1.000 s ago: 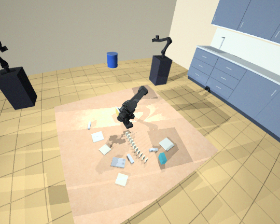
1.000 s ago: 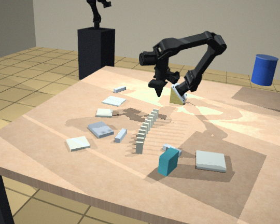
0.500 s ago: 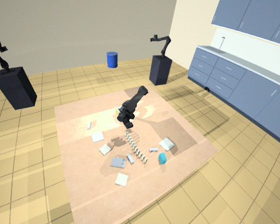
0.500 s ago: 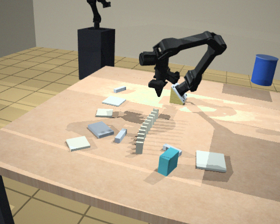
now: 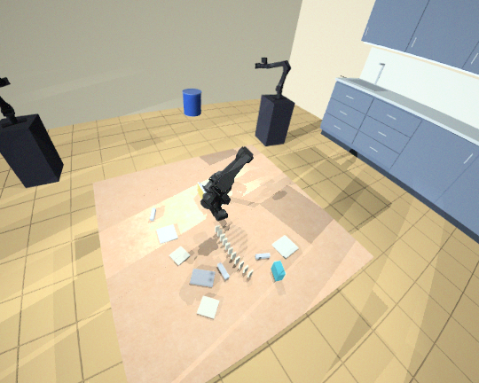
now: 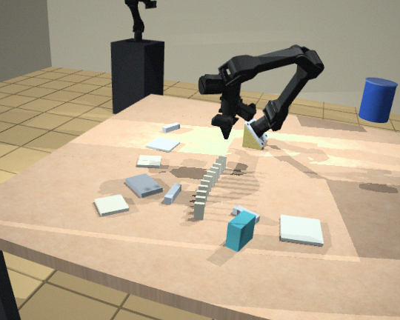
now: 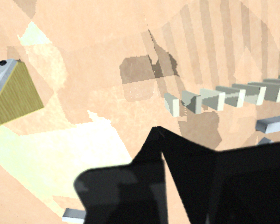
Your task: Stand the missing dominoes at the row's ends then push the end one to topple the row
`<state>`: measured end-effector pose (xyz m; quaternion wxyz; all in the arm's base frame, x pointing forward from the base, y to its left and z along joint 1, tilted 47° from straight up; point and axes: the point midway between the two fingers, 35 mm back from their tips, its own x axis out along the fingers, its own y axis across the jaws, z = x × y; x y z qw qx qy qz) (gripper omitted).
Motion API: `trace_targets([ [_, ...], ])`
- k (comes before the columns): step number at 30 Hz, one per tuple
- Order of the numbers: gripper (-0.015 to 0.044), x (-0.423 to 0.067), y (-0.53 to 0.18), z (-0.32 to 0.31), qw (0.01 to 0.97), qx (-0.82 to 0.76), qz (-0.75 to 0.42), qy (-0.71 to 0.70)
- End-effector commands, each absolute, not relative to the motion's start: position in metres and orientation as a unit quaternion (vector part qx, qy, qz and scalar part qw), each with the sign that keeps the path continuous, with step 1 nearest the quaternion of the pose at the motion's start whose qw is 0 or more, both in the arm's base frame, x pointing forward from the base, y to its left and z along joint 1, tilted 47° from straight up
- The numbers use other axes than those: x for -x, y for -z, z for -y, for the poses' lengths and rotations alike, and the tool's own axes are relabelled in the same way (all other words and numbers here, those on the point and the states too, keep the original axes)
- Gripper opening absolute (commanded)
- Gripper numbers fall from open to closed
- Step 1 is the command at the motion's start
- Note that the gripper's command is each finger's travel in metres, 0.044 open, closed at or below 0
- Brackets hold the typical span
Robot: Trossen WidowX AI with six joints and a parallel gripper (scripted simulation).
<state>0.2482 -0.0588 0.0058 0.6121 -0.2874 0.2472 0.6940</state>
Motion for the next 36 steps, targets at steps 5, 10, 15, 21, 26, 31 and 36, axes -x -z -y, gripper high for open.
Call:
trace_targets([
  [5, 0.0000, -0.239, 0.046, 0.002, 0.612, 0.282, -0.245, -0.697],
  [10, 0.0000, -0.240, 0.046, 0.002, 0.612, 0.282, -0.245, -0.697],
  [15, 0.0000, -0.248, 0.046, 0.001, 0.612, 0.282, -0.245, -0.697],
  [21, 0.0000, -0.258, 0.045, 0.000, 0.612, 0.282, -0.245, -0.697],
  [26, 0.0000, -0.266, 0.045, -0.001, 0.612, 0.282, -0.245, -0.697],
  [31, 0.0000, -0.274, 0.045, -0.002, 0.612, 0.282, -0.245, -0.697],
  [36, 0.0000, -0.278, 0.046, 0.022, 0.625, 0.289, -0.275, -0.671],
])
